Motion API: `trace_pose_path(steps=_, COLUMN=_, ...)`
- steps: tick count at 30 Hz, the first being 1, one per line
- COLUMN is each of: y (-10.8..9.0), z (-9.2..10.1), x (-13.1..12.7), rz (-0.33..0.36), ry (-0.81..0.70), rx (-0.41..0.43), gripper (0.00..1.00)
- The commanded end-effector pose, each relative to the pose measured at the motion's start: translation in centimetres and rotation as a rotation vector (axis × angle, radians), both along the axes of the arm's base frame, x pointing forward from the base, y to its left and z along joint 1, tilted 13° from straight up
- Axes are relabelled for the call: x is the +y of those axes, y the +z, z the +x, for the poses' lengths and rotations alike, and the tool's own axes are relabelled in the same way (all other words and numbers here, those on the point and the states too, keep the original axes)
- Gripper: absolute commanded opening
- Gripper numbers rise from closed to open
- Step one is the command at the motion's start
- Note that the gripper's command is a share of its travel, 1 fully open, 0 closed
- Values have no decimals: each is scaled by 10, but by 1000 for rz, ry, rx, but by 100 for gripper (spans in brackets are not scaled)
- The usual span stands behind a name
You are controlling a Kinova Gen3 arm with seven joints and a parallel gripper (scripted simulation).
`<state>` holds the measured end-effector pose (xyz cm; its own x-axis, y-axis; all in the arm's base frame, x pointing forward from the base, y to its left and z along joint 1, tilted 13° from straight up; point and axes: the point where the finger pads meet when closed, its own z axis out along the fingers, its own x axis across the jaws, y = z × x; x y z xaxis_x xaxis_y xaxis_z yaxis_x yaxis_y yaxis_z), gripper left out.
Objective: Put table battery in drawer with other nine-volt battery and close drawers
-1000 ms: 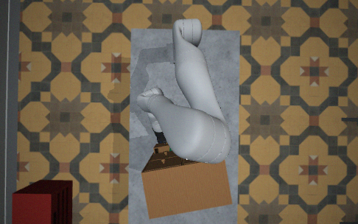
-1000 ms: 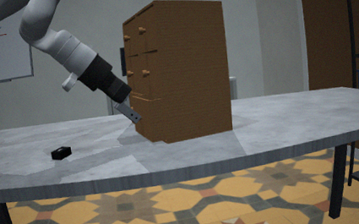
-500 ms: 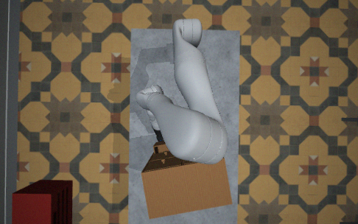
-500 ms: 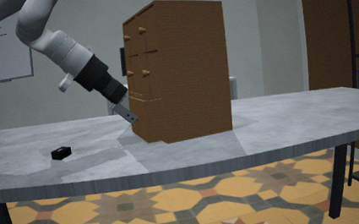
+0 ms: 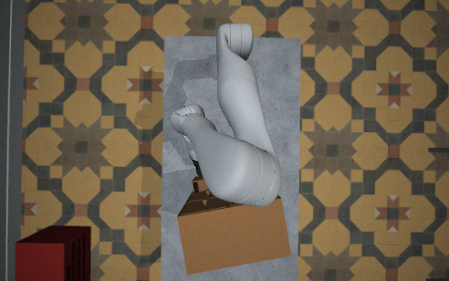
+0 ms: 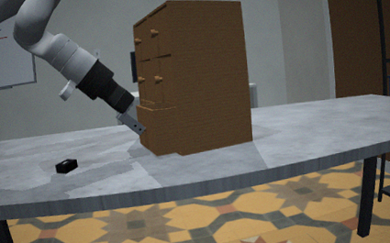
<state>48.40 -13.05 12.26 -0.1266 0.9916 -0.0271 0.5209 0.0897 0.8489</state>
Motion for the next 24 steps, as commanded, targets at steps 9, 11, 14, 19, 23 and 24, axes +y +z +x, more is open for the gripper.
trace_pose_path(steps=9, y=-2, z=-7, x=-2, rz=0, ry=-3, rx=2, gripper=37)
trace_pose_path(steps=11, y=-2, z=-8, x=-2, rz=0, ry=-3, rx=2, gripper=37)
trace_pose_path(steps=14, y=-2, z=-8, x=-2, rz=0, ry=-3, rx=2, gripper=37)
trace_pose_path(steps=19, y=-3, z=-10, x=-2, rz=0, ry=-3, rx=2, gripper=37)
trace_pose_path(steps=23, y=-3, z=-12, x=-3, rz=0, ry=-3, rx=2, gripper=37)
trace_pose_path(steps=24, y=-3, z=-12, x=-3, rz=0, ry=-3, rx=2, gripper=37)
